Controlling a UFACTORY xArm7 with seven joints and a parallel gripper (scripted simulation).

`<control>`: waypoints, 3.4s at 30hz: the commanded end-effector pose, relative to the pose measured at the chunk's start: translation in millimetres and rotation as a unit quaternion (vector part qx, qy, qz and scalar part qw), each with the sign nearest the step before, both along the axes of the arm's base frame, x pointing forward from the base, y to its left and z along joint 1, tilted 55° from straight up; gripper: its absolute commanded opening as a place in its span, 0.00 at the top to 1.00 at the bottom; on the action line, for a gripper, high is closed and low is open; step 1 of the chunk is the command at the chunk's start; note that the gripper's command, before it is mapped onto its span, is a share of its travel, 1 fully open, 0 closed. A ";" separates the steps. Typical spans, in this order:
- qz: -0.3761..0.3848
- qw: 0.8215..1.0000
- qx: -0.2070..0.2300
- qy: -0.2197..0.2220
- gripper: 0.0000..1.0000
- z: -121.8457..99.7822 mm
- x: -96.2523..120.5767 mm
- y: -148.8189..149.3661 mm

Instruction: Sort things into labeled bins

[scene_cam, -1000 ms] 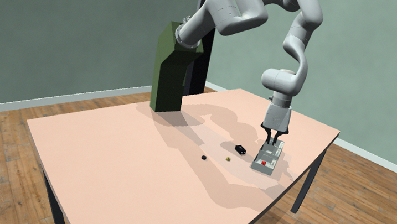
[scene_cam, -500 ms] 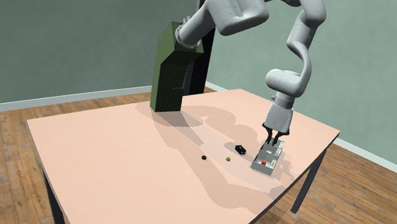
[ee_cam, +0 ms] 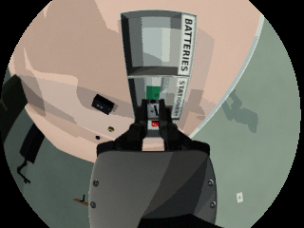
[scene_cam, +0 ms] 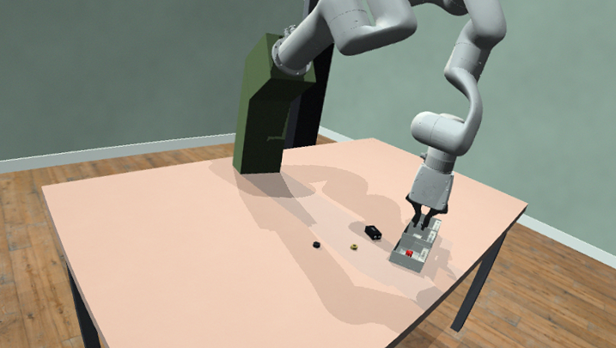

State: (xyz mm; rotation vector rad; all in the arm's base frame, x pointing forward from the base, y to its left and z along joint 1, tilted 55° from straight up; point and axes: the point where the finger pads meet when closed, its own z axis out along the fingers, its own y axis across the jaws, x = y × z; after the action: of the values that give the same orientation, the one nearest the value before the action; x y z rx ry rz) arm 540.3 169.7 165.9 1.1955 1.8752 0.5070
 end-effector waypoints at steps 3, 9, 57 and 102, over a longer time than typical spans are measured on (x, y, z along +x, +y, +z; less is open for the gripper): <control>0.001 1.000 0.001 -0.001 1.00 -5.5 9.2 -0.3; 0.001 1.000 0.001 -0.001 1.00 -10.0 15.7 -1.1; 0.001 1.000 0.001 -0.001 0.71 -6.5 10.7 -0.8; 0.241 0.907 -0.344 0.039 0.58 -50.9 -72.1 -79.5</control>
State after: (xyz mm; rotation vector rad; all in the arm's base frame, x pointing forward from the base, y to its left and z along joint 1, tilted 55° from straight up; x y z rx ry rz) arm 468.4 90.7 114.7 0.3678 2.1641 0.0068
